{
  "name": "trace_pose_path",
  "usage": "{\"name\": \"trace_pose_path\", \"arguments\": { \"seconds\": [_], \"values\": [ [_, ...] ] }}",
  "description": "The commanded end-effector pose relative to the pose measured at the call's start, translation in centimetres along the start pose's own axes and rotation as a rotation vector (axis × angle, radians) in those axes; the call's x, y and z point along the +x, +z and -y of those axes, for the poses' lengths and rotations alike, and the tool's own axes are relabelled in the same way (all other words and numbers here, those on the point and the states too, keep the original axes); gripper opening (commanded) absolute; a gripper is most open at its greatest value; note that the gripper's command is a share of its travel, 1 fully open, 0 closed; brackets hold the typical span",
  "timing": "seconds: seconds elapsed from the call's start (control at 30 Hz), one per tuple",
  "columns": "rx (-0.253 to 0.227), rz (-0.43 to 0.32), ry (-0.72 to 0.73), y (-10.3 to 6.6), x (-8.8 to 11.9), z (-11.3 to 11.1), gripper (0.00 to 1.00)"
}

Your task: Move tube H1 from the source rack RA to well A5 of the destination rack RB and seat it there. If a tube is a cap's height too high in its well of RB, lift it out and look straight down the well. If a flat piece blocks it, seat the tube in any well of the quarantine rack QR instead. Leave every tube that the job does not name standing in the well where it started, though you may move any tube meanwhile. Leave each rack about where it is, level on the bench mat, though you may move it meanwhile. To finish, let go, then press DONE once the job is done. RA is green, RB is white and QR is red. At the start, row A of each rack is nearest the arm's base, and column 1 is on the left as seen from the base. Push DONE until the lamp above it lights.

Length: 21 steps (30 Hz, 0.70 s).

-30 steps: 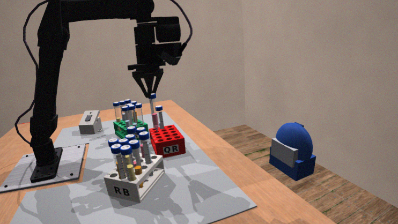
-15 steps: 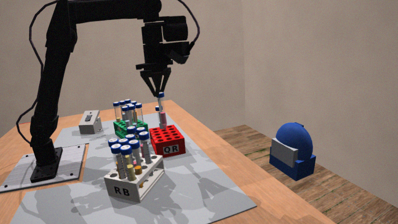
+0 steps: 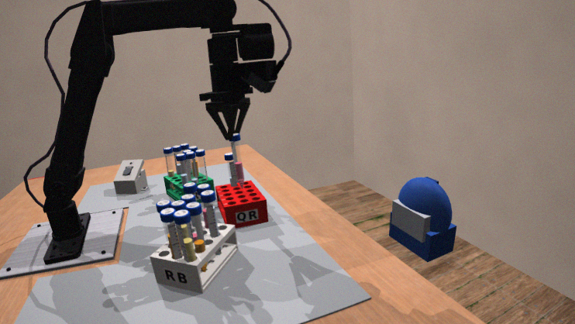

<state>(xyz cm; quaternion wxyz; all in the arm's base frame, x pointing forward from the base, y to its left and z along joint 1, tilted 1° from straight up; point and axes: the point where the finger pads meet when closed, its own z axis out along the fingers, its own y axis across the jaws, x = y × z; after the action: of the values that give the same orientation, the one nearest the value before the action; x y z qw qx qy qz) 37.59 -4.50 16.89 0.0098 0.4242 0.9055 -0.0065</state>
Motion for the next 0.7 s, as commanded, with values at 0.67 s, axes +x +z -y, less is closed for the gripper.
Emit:
{"name": "trace_pose_path", "arguments": {
  "seconds": [0.67],
  "values": [
    [-0.012,0.018,-0.008,-1.9,0.9,0.3,0.00]
  ]
}}
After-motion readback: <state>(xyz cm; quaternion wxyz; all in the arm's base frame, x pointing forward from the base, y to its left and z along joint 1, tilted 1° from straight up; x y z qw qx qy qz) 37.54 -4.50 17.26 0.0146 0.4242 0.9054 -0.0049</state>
